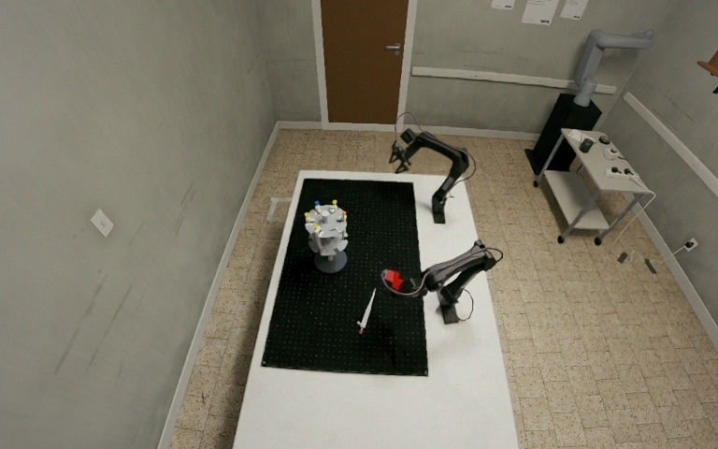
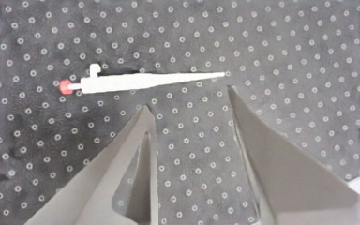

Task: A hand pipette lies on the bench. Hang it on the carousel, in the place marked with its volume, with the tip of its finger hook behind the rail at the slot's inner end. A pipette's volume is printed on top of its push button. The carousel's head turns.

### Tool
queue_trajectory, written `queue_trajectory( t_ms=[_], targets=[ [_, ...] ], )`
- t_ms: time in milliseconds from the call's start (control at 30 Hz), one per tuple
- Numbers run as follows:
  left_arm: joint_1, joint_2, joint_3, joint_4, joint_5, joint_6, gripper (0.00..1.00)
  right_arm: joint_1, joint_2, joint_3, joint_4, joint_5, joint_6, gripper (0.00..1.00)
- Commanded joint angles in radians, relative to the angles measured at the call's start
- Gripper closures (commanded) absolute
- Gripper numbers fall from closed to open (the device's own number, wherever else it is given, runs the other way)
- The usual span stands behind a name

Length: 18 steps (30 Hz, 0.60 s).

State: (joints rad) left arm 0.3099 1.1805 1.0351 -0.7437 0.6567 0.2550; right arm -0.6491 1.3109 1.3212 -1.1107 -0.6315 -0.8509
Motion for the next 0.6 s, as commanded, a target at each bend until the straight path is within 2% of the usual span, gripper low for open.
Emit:
queue_trajectory(
  t_ms=[0,67,233,300,433,567],
  targets=[
    [-0.015,-0.044,-0.022,0.098,0.002,-0.103,0.51,-0.009,0.006,0.020,0.008,-0.016,-0.006,0.00],
    [-0.017,-0.047,-0.027,0.106,0.001,-0.109,0.51,-0.009,0.006,0.020,0.008,-0.016,-0.006,0.00],
    [-0.129,-0.057,-0.109,0.267,-0.010,-0.374,0.51,-0.009,0.006,0.020,0.008,-0.016,-0.006,0.00],
    [-0.129,-0.057,-0.109,0.267,-0.010,-0.374,0.51,-0.009,0.006,0.020,0.008,-0.016,-0.006,0.00],
    [-0.233,-0.068,-0.190,0.443,-0.053,-0.611,0.51,-0.009,0.006,0.020,0.008,-0.016,-0.006,0.00],
    [-0.246,-0.096,-0.262,0.564,-0.070,-0.750,0.51,-0.009,0.006,0.020,0.008,-0.016,-0.006,0.00]
  ],
)
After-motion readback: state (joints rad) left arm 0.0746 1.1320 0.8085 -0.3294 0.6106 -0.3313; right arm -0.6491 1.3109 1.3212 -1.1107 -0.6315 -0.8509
